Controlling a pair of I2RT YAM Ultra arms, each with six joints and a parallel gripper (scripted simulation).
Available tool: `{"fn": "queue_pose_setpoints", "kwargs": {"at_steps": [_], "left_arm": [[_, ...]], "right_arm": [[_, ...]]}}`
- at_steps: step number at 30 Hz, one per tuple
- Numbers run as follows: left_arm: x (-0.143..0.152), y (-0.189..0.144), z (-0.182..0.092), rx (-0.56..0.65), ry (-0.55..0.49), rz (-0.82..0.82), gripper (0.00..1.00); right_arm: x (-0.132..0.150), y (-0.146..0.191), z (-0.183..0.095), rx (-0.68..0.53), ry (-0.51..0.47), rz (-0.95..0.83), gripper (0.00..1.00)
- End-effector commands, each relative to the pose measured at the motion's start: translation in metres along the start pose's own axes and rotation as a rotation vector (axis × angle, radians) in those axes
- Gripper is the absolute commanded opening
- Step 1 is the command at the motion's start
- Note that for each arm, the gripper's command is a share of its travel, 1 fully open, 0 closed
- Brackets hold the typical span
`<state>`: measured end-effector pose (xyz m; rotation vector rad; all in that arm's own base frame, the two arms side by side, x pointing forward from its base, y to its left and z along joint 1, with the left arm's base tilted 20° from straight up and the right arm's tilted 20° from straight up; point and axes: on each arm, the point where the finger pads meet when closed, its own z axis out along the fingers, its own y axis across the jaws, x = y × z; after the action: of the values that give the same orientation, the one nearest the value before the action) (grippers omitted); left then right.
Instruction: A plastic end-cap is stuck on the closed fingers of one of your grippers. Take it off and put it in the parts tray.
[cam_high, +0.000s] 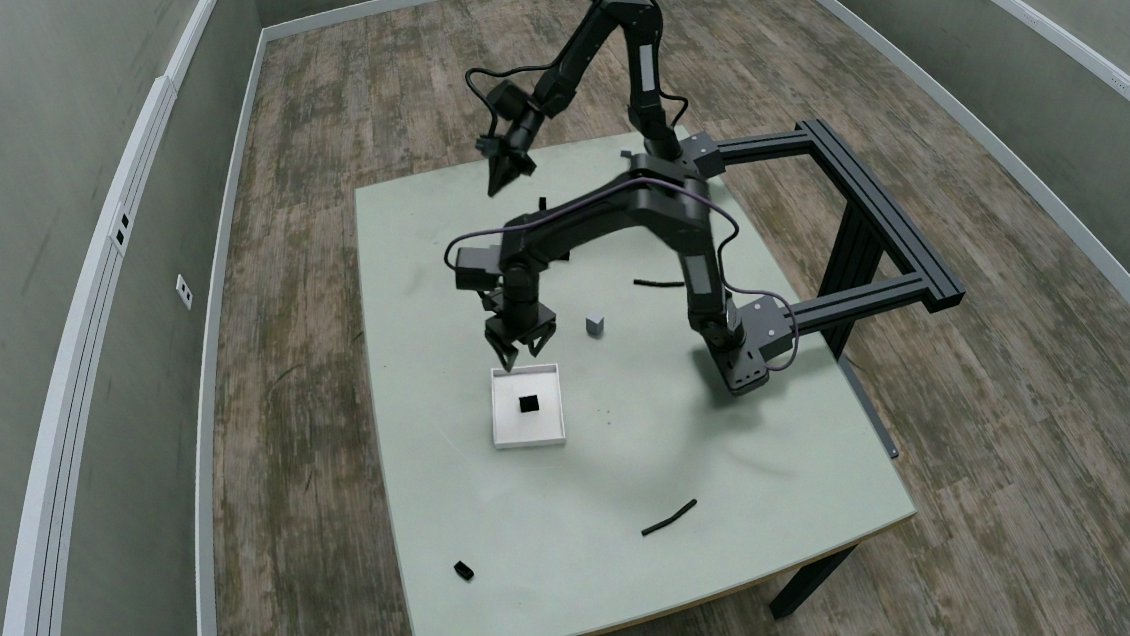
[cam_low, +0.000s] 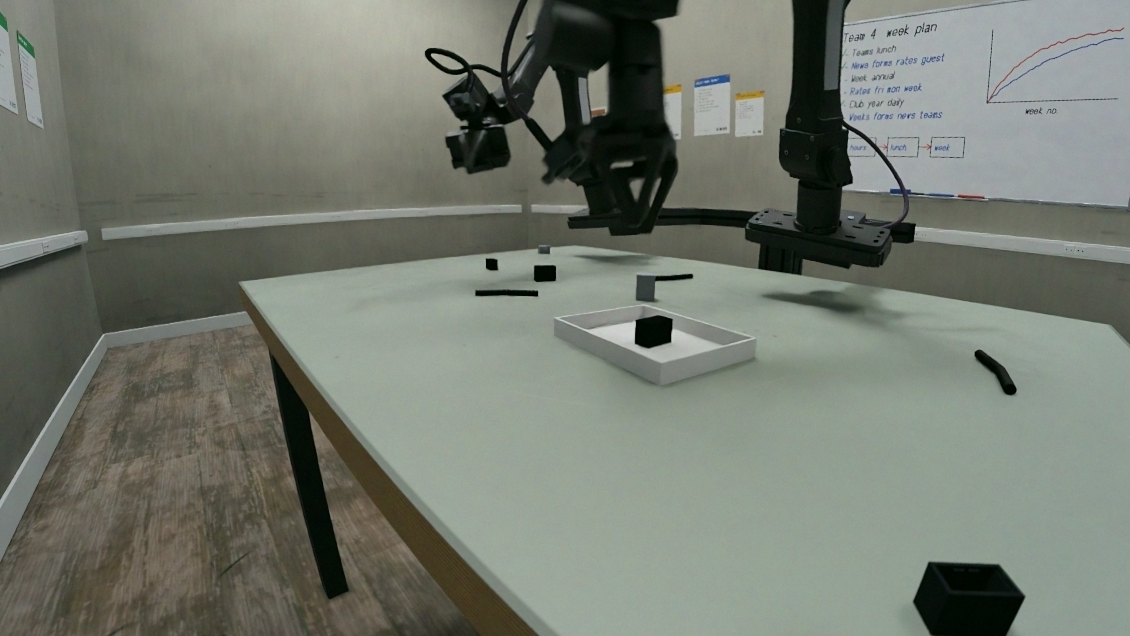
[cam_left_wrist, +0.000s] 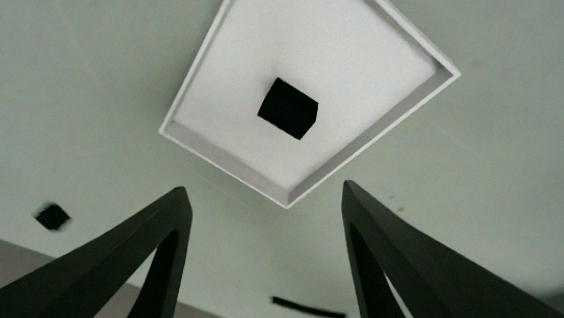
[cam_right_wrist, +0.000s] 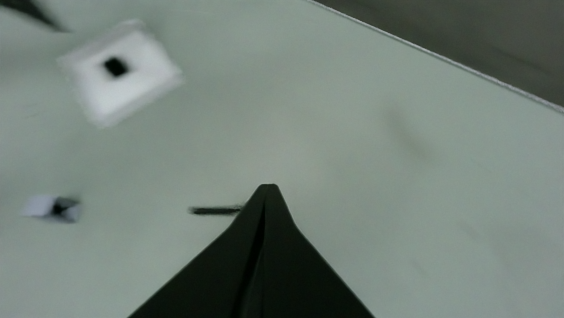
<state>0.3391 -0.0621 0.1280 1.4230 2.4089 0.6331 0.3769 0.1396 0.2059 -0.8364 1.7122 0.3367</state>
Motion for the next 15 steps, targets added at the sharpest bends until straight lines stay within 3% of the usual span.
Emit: {"fn": "queue_pose_setpoints", "kwargs": {"at_steps": [1,8,10,15], "left_arm": [[-0.006,0.008,-0.018,-0.042,-0.180,-0.279,0.60],[0.008,0.015,-0.036,-0.072,-0.355,-0.636,0.60],[0.008,0.015,-0.036,-0.072,-0.355,-0.636,0.60],[0.020,0.019,-0.049,-0.093,-0.485,-0.900,0.60]], "right_arm": [[0.017,-0.033,-0.030,0.193,0.126,0.139,0.00],[0.041,-0.073,-0.086,0.471,0.207,0.293,0.00],[0.041,-0.073,-0.086,0.471,0.207,0.293,0.00],[0.057,-0.091,-0.126,0.646,0.243,0.384,0.00]]}}
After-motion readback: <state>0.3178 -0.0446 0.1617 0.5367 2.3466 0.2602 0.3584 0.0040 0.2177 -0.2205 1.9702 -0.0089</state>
